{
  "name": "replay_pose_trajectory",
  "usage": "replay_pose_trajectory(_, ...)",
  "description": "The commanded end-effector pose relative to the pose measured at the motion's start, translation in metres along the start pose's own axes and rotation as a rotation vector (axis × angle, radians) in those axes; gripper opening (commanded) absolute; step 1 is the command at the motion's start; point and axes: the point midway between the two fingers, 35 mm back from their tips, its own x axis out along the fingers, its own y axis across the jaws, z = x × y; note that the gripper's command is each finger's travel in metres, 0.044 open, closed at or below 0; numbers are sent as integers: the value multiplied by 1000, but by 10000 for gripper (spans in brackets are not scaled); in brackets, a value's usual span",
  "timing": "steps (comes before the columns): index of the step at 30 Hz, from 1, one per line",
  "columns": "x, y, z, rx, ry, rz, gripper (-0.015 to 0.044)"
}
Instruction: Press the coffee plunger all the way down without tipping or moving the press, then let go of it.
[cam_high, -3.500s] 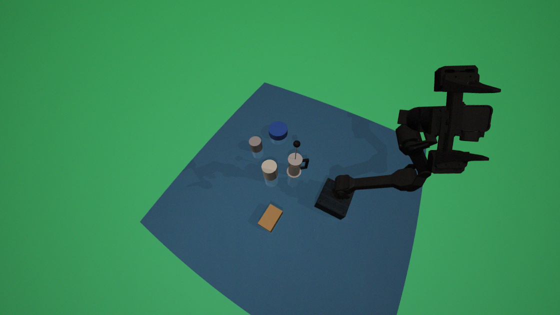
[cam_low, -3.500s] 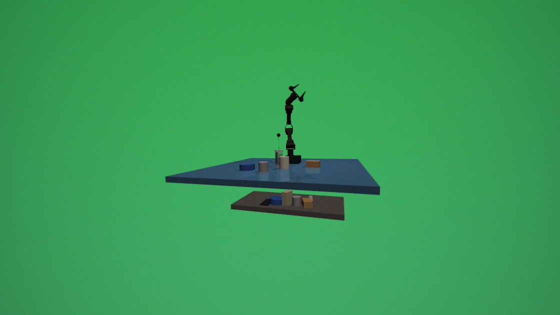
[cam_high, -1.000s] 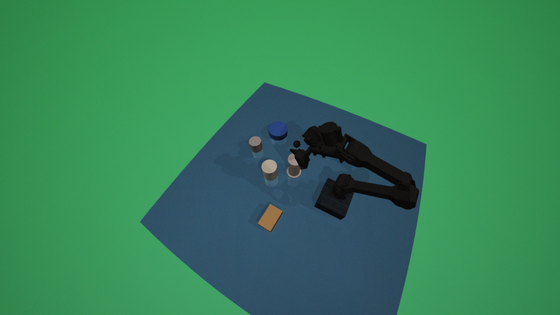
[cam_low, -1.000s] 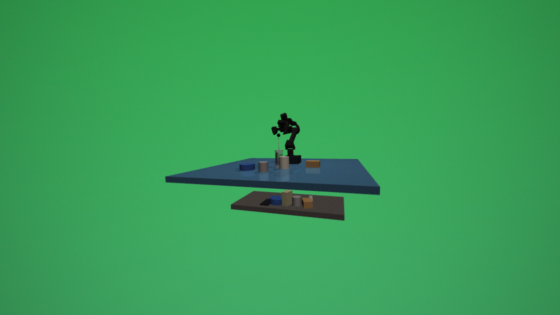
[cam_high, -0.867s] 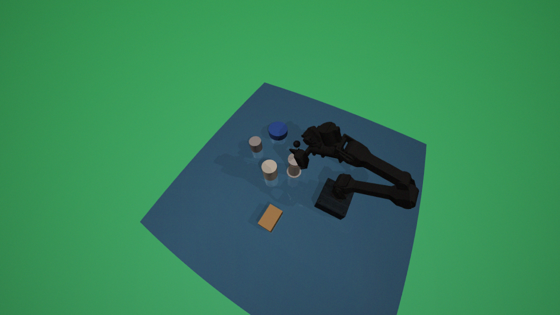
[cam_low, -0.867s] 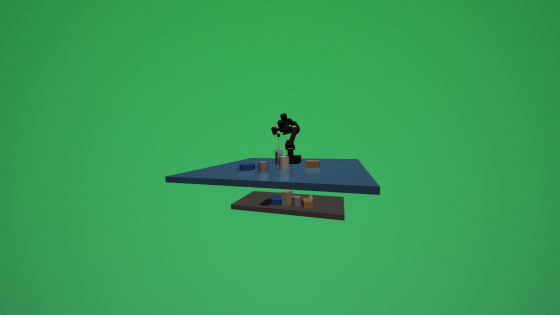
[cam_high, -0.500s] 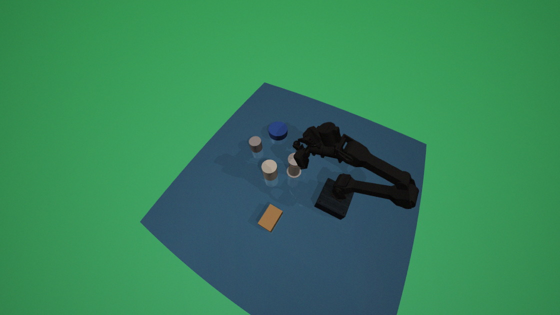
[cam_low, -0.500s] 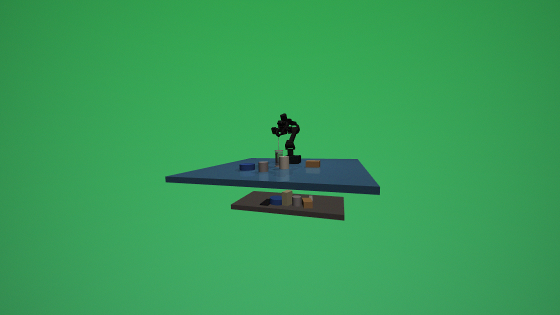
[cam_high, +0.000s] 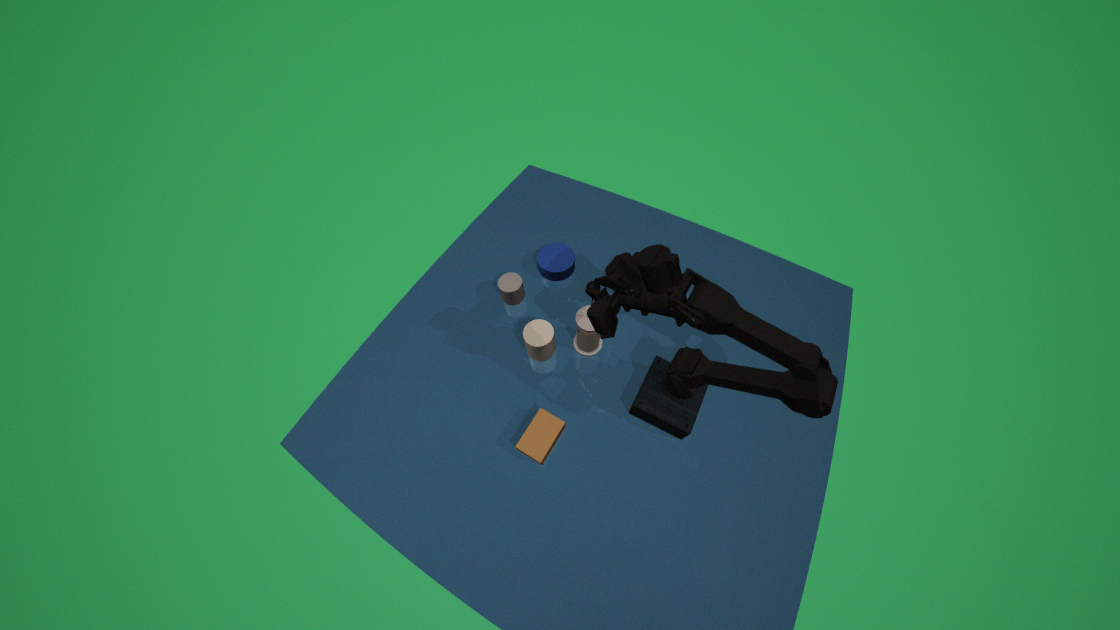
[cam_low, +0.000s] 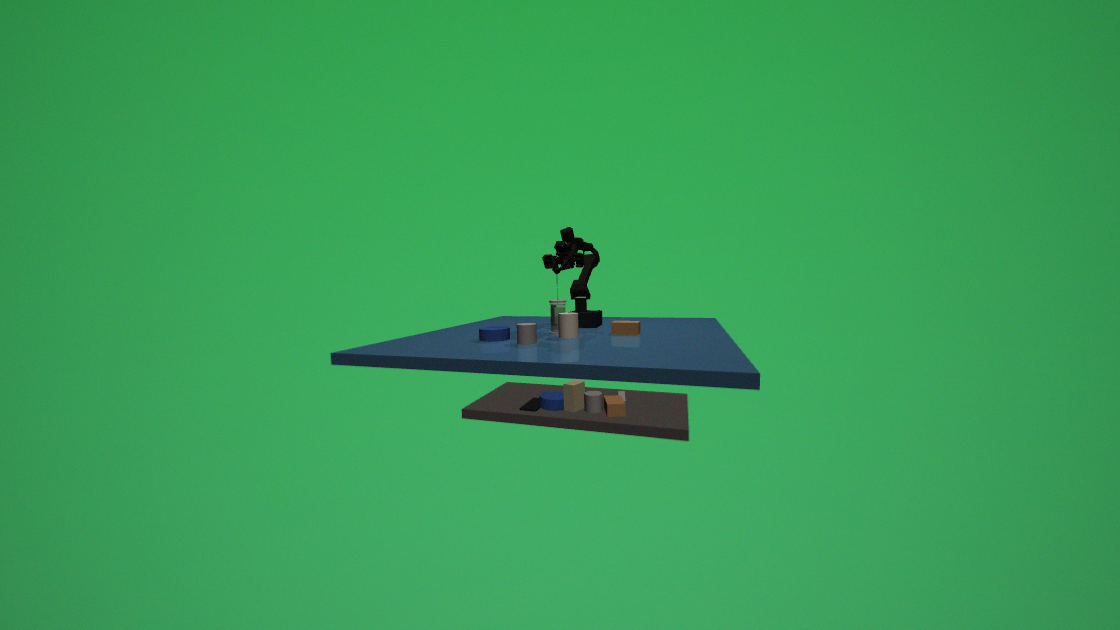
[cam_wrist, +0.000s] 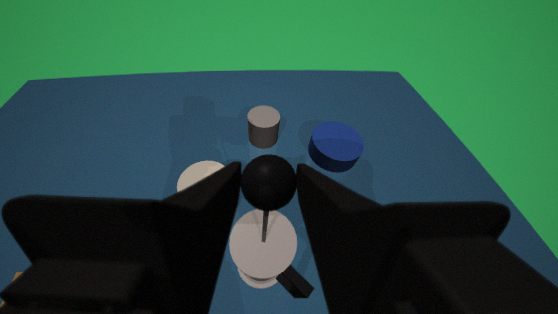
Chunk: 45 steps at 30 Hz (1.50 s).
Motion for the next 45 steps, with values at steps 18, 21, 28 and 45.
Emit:
replay_pose_trajectory(18, 22, 0, -29, -3, 6, 1, 122)
replay_pose_trajectory(21, 25, 0, -32, -3, 6, 1, 122)
replay_pose_trajectory(28, 32, 0, -42, -3, 6, 1, 122)
replay_pose_trajectory(45, 49, 0, -64, -3, 6, 1, 122)
